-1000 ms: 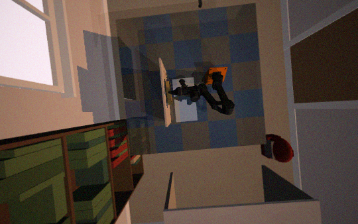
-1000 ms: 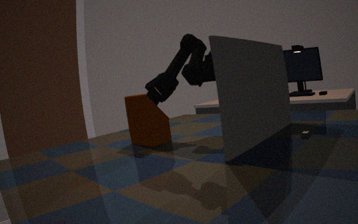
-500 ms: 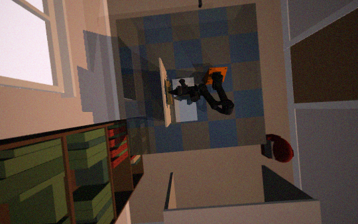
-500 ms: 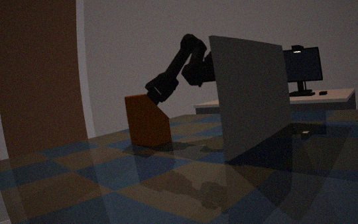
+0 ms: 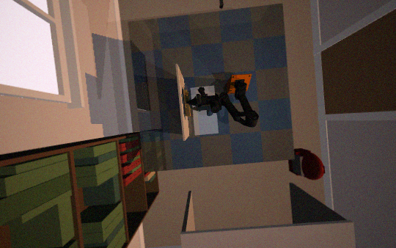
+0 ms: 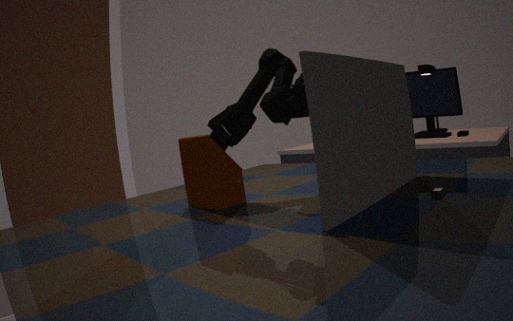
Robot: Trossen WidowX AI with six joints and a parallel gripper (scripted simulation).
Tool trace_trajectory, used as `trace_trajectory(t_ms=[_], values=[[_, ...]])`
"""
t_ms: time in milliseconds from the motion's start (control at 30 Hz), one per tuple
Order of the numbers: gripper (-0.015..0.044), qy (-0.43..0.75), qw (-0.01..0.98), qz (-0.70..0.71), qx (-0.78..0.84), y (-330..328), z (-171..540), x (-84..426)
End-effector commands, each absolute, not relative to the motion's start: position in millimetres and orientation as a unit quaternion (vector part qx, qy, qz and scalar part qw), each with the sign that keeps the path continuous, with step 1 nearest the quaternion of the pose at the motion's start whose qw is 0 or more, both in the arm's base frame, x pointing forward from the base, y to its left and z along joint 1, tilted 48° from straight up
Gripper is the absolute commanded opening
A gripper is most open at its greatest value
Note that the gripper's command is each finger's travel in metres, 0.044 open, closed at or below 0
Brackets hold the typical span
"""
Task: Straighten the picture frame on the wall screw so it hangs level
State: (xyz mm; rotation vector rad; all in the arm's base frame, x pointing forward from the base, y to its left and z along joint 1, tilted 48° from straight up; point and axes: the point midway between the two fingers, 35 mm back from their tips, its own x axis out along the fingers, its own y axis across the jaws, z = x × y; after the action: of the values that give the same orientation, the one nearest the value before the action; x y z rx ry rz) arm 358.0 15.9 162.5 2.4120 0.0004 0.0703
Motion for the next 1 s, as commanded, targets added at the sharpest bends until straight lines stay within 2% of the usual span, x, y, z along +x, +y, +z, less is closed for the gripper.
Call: trace_trajectory(t_ms=[0, 267, 433, 633, 967], values=[[0.0053, 0.0, 0.358, 0.027, 0.934, 16, 163, 358], [0.026, 0.0, 0.358, 0.027, 0.934, 16, 163, 358], [0.026, -0.001, 0.373, 0.027, 0.927, 16, 163, 351], [0.026, -0.006, 0.494, 0.025, 0.869, 16, 158, 299], [0.026, -0.004, 0.483, 0.028, 0.875, 5, 176, 296]])
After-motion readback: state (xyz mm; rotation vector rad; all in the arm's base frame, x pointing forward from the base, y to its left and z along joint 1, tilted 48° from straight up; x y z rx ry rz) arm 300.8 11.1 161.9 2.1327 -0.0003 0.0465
